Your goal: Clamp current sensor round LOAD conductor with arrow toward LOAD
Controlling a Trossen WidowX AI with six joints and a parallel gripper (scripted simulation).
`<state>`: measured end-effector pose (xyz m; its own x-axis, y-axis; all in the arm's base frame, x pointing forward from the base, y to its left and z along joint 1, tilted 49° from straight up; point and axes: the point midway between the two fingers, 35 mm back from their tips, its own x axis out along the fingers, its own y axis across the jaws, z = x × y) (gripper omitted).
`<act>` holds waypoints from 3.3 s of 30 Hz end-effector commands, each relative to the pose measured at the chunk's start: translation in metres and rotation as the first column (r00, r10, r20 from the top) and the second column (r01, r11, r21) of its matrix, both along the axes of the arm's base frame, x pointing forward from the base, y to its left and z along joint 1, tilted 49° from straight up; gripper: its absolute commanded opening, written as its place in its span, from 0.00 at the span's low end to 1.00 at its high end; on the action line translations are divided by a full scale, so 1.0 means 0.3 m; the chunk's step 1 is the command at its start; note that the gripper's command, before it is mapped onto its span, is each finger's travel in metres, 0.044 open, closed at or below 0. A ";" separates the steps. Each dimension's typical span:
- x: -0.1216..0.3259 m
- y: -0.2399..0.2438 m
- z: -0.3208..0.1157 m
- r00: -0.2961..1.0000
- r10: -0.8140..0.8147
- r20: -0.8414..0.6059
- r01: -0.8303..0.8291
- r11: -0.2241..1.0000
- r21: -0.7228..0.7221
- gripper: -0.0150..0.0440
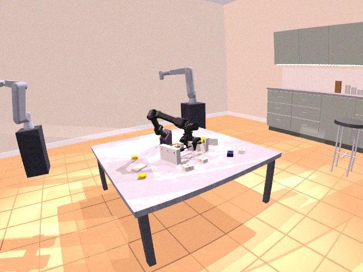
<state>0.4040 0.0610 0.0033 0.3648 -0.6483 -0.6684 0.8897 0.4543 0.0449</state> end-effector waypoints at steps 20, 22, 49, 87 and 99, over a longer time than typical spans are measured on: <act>0.000 0.000 0.001 1.000 -0.001 0.001 0.001 1.000 0.000 0.70; 0.000 0.000 0.001 1.000 -0.001 0.001 0.001 1.000 0.000 0.70; -0.143 0.260 0.252 1.000 0.025 0.011 -0.025 1.000 0.005 1.00; -0.143 0.260 0.252 1.000 0.025 0.011 -0.025 1.000 0.005 1.00; -0.150 0.304 0.196 0.965 0.262 -0.031 -0.264 0.959 -0.103 1.00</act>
